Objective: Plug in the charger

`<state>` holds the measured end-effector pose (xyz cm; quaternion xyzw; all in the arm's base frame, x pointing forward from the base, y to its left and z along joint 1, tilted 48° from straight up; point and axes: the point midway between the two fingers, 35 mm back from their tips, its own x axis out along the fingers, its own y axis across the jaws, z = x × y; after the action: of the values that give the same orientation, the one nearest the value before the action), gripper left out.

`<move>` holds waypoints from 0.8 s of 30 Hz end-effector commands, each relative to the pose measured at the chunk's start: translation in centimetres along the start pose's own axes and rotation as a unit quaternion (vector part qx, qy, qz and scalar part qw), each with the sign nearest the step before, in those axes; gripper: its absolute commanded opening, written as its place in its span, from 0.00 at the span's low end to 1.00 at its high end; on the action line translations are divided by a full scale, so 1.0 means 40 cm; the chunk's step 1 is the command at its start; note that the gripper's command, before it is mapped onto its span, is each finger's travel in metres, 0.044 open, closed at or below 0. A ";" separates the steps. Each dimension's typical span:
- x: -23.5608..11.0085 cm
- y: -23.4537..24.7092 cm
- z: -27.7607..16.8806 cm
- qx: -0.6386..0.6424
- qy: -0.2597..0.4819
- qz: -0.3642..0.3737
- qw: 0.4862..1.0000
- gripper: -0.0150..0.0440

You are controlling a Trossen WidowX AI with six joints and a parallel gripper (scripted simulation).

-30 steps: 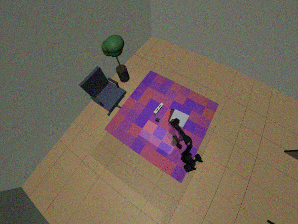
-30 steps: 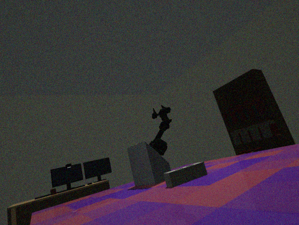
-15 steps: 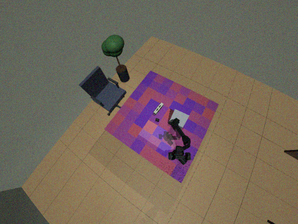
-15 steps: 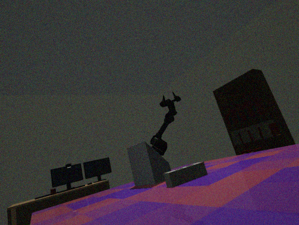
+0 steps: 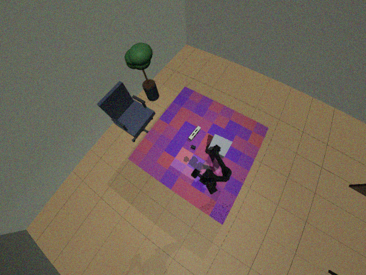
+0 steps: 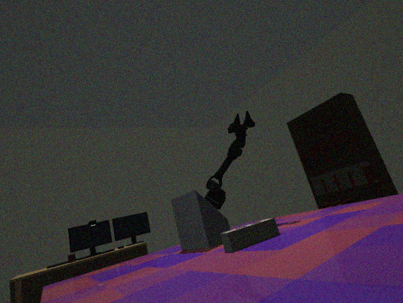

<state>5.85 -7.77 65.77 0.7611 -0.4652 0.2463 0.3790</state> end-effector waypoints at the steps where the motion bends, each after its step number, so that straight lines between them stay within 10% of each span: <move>1: 0.021 -0.110 0.012 -0.072 0.008 -0.057 0.996 1.00; 24: -0.067 -0.729 0.154 -0.396 0.156 -0.384 0.819 1.00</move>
<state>29.06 -3.84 52.39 0.6396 -0.1727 0.0041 0.7490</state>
